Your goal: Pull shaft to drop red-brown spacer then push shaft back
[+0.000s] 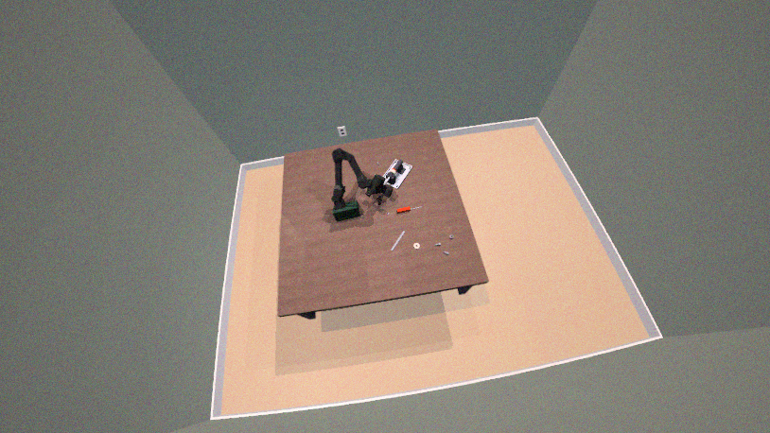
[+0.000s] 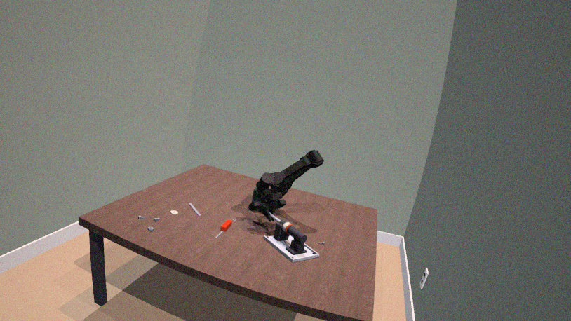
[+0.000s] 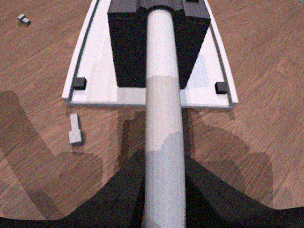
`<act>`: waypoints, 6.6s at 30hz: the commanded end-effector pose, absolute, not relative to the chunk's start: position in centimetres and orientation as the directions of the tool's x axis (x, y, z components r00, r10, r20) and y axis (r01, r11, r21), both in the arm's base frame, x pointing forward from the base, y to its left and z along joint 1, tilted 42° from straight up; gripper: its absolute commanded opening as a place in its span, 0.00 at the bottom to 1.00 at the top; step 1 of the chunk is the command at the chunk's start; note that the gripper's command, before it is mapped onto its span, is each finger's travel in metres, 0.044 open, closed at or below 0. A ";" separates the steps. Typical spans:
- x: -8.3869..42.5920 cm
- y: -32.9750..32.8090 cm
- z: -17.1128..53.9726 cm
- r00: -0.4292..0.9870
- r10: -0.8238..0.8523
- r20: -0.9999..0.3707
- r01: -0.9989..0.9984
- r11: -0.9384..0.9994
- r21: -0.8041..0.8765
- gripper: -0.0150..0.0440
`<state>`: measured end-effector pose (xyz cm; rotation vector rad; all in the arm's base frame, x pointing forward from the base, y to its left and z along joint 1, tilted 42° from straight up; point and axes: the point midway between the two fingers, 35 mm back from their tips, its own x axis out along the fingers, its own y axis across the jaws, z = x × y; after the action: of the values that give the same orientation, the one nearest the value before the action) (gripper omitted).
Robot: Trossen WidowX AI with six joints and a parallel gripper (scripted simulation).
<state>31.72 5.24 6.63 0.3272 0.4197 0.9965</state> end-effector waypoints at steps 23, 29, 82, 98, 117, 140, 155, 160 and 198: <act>31.5 5.0 6.5 0.474 0.860 -0.187 -0.738 0.504 0.448 0.25; 31.4 5.0 6.4 0.474 0.860 -0.187 -0.738 0.504 0.448 0.25; 31.0 4.7 6.2 0.474 0.860 -0.188 -0.738 0.504 0.448 0.25; 30.9 4.6 6.1 0.474 0.860 -0.188 -0.738 0.504 0.448 0.25; 30.8 4.5 6.0 0.474 0.860 -0.188 -0.738 0.504 0.448 0.25; 30.6 4.3 5.8 0.474 0.860 -0.188 -0.738 0.504 0.448 0.25; 30.5 4.2 5.8 0.474 0.860 -0.188 -0.738 0.504 0.448 0.25; 30.4 4.2 5.7 0.474 0.860 -0.188 -0.738 0.504 0.448 0.25; 30.2 4.0 5.5 0.474 0.860 -0.188 -0.738 0.504 0.448 0.25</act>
<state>30.19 4.02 5.54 0.3274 0.4204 0.9980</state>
